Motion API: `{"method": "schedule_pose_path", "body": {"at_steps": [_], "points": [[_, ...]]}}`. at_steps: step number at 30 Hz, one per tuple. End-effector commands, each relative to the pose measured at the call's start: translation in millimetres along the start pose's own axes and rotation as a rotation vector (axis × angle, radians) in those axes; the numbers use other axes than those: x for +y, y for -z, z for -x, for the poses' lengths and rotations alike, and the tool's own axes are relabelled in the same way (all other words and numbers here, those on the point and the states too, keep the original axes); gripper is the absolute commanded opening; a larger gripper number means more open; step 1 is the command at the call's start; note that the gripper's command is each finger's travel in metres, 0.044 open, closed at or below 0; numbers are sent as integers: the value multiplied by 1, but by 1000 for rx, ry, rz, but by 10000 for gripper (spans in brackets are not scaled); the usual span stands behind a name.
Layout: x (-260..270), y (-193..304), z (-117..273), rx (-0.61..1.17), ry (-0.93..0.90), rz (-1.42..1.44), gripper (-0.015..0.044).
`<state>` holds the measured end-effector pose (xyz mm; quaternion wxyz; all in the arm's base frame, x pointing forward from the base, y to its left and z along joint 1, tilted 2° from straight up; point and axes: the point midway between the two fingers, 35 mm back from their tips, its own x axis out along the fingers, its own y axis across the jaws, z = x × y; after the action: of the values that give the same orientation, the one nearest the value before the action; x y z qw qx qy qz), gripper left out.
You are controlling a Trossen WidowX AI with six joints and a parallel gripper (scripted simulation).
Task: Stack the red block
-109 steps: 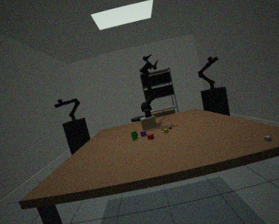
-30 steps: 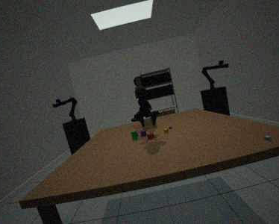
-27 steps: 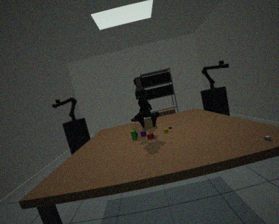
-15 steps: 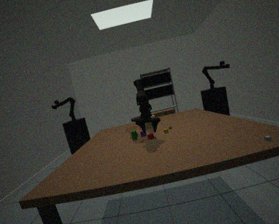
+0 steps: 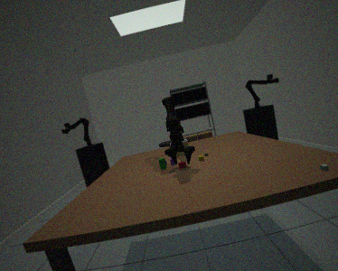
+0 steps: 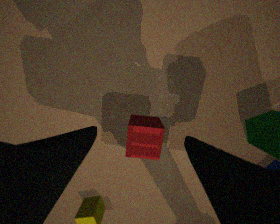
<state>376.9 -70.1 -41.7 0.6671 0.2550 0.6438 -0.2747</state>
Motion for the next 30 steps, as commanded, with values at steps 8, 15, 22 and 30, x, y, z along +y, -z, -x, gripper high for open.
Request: {"method": "schedule_pose_path", "body": {"at_steps": [8,15,22,30], "points": [[-3,3,-15,5,8,5,440],[-3,3,-15,5,8,5,440],[-3,3,-14,5,8,5,387],[-3,3,-14,5,8,5,177]]}}
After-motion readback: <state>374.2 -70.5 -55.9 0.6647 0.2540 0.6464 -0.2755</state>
